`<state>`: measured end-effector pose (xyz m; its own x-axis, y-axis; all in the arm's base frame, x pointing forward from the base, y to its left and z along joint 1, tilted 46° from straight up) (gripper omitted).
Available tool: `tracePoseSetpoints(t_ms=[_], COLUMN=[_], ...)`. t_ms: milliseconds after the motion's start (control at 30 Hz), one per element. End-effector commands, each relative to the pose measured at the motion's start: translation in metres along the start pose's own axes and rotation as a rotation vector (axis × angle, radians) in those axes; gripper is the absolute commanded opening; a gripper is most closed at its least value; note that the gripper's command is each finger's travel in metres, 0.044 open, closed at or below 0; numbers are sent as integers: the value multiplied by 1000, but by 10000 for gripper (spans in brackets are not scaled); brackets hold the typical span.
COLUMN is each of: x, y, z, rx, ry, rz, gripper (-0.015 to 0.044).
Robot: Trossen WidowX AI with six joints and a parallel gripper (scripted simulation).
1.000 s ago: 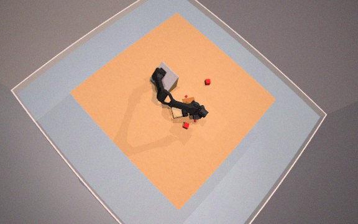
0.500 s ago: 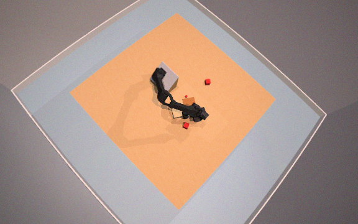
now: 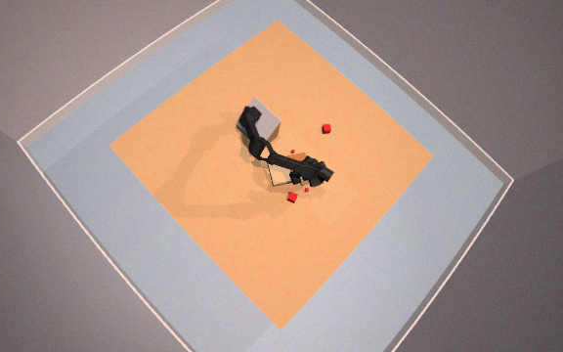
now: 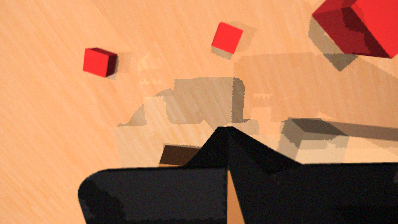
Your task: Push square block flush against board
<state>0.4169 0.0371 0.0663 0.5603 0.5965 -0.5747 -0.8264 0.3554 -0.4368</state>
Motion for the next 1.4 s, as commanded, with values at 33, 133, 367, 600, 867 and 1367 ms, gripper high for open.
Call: tracePoseSetpoints(t_ms=[33,133,367,600,867,1367], x=[11,16,28,39,51,64], y=[13,20,37,54,74,101], z=[1,1,2,2,2,-1], rx=[4,5,7,9,10,13], ry=[-5,-6,-9,-10,-11,-9], rz=[158,262,504,745,1021,1384], gripper=[0,0,0,0,0,0])
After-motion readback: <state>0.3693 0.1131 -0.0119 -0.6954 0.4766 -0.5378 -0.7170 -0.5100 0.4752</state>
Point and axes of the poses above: the point midway between the two fingers, 35 mm back from their tips, its own z axis back along the fingers, its own x axis across the jaws, y = z × x, the point moved 9 cm from there along z, back along the fingers, and after that the axes turned 12 degrees about -z, right-handed, at the moved point
